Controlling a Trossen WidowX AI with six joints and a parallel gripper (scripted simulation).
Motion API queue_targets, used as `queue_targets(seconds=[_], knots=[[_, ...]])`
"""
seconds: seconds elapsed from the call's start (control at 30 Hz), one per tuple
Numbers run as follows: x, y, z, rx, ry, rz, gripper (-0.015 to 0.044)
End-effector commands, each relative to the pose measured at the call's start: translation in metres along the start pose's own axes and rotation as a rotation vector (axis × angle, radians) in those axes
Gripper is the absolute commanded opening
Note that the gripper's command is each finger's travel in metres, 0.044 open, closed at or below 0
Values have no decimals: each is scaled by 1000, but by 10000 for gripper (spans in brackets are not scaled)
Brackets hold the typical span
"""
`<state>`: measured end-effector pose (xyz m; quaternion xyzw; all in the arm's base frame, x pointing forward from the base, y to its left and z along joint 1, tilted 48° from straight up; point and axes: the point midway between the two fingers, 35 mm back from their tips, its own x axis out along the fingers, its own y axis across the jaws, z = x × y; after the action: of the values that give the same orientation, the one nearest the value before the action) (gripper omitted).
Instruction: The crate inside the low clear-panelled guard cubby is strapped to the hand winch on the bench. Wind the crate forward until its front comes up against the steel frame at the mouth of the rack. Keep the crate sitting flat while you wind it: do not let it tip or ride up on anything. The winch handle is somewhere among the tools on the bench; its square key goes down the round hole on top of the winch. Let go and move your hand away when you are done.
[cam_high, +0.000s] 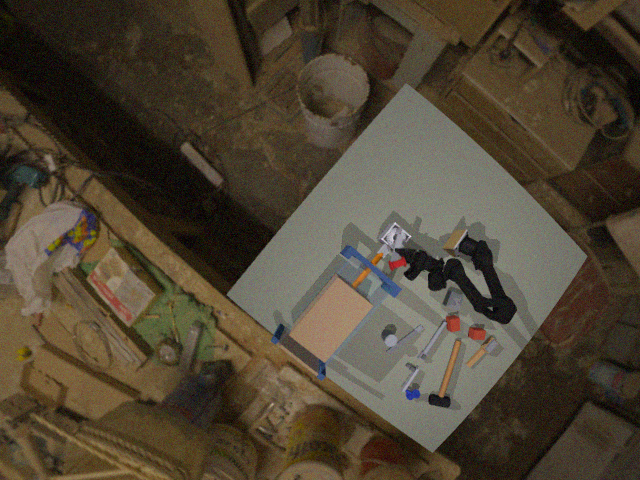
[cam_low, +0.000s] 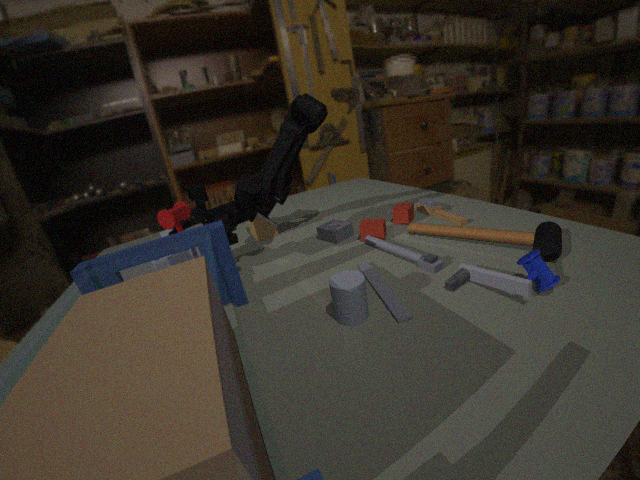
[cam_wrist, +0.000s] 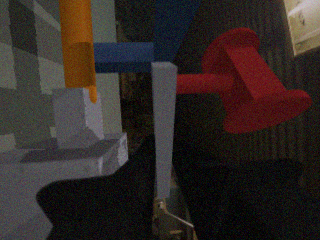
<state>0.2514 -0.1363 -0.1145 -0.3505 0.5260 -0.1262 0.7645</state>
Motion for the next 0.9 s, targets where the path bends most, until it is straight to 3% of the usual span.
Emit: queue_targets(seconds=[0.0, 0.57, 0.87], knots=[[0, 0, -1, 6, 1, -4, 0], [0, 7, 0, 6, -7, -4, 0], [0, 8, 1, -2, -10, 7, 236]])
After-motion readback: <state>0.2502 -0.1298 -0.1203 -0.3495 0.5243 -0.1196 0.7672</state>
